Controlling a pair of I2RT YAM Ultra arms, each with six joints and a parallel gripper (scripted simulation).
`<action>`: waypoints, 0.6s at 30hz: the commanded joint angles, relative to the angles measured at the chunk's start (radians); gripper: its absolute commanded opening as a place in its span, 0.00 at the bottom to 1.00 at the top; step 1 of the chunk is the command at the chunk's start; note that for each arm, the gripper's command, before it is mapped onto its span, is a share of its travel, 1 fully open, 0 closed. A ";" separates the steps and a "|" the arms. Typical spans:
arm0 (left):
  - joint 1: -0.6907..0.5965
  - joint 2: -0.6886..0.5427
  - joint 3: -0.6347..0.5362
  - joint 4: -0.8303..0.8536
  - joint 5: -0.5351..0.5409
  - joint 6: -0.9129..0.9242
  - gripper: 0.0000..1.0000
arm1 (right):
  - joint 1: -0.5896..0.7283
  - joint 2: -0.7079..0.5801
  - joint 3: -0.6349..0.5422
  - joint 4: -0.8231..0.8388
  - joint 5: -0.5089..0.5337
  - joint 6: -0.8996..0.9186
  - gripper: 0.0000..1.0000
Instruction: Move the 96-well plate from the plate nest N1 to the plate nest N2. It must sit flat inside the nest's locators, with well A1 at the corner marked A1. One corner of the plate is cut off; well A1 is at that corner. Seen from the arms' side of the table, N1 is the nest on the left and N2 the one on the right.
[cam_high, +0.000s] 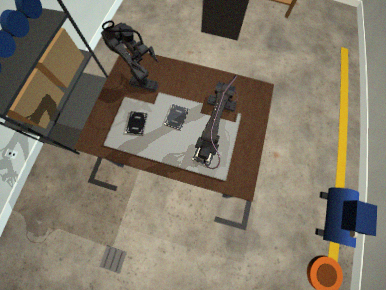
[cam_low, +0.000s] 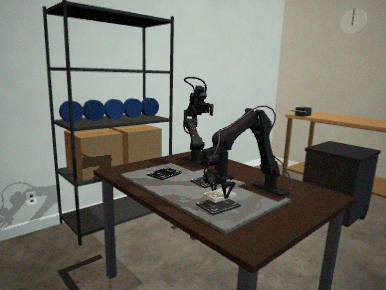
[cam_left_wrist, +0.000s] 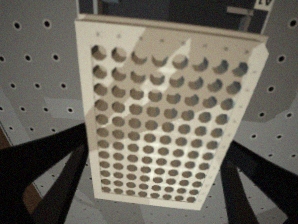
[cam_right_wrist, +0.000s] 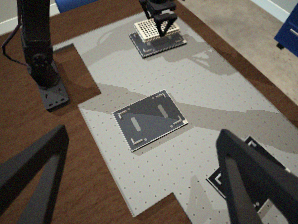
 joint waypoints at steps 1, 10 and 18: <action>-0.008 -0.030 0.021 0.019 -0.001 -0.025 0.80 | -0.005 -0.052 0.053 -0.218 0.005 -0.004 1.00; -0.129 -0.111 -0.112 0.053 0.015 -0.247 0.80 | 0.066 -0.081 0.075 -0.235 0.058 0.026 1.00; -0.457 -0.236 -0.282 0.072 0.034 -0.613 0.80 | 0.080 -0.083 0.076 -0.234 0.067 0.032 1.00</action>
